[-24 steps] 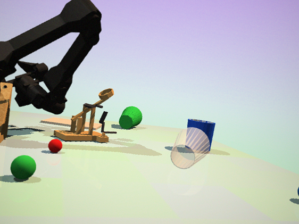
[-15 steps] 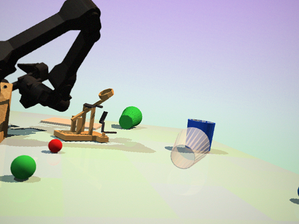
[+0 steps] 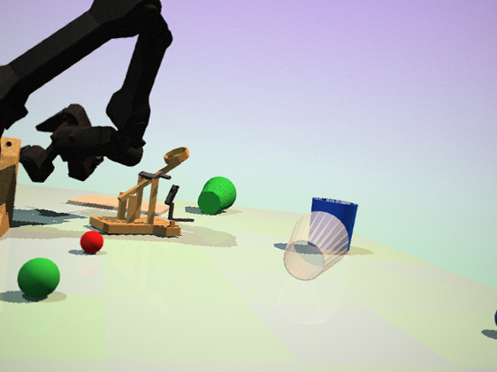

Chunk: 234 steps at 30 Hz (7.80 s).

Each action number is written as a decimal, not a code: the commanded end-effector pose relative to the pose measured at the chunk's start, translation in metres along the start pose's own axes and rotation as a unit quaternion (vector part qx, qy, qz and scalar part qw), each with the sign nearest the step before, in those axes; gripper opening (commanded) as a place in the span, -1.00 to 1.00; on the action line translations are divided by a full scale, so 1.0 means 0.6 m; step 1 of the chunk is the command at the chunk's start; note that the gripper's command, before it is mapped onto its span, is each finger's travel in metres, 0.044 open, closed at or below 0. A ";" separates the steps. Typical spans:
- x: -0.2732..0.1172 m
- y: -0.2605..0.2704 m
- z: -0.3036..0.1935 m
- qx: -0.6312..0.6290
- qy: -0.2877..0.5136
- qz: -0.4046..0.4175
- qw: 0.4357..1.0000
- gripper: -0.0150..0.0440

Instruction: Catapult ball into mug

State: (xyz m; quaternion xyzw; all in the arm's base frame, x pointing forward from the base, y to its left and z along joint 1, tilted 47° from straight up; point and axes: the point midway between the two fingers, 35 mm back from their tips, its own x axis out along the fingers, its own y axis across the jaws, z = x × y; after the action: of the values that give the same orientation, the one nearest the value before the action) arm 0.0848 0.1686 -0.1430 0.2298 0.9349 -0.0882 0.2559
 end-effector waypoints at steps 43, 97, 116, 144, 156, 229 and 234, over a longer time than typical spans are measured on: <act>-0.420 0.038 0.014 -0.137 -0.429 -0.502 0.738 1.00; -0.430 0.032 0.065 -0.138 -0.430 -0.501 0.738 -0.49; -0.437 0.022 0.110 -0.138 -0.430 -0.502 0.738 -0.49; -0.440 -0.006 0.172 -0.137 -0.431 -0.502 0.737 -0.49; -0.441 -0.005 0.177 -0.139 -0.437 -0.498 0.736 -0.49; -0.365 -0.089 0.066 -0.133 -0.430 -0.501 0.739 1.00; -0.364 -0.098 0.077 -0.133 -0.430 -0.501 0.739 1.00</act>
State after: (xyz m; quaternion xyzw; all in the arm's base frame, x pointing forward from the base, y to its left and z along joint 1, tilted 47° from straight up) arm 0.2455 0.0267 -0.0614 -0.3677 0.7057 -0.1677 0.5820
